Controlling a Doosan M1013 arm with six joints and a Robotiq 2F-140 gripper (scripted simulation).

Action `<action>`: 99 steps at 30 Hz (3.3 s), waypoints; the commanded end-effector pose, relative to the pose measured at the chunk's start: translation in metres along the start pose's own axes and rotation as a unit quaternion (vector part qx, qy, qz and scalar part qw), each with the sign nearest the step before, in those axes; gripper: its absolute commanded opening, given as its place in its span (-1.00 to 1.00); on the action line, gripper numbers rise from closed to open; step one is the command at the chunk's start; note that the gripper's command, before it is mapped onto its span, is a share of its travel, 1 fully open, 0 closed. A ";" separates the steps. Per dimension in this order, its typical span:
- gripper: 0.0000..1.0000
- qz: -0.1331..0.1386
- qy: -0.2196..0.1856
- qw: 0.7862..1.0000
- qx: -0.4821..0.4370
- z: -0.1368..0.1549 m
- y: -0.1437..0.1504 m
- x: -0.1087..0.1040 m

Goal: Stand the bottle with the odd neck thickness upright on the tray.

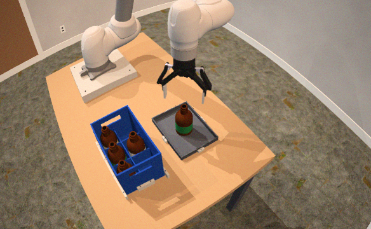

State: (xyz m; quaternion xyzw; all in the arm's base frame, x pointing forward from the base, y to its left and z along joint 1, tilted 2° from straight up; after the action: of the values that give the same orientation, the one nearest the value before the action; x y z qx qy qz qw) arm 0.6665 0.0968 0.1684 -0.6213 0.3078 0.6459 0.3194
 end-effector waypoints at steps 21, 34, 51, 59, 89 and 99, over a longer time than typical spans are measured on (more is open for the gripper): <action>1.00 0.000 0.000 1.000 0.000 0.000 0.000 -0.040; -1.00 0.000 0.000 1.000 0.000 0.000 0.000 -0.045; -1.00 0.000 0.000 1.000 0.000 0.000 0.000 -0.045; -1.00 0.000 0.000 1.000 0.000 0.000 0.000 -0.045; -1.00 0.000 0.000 1.000 0.000 0.000 0.000 -0.045; -1.00 0.000 0.000 1.000 0.000 0.000 0.000 -0.045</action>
State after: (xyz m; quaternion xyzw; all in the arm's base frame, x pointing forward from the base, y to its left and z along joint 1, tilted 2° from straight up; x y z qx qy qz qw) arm 0.6676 0.0955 0.2137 -0.6213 0.3078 0.6459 0.3193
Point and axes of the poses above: the point where the finger pads meet when closed, its own x axis out along the fingers, its own y axis across the jaws, z = x × y, the point moved 1 cm from there along -x, back along the fingers
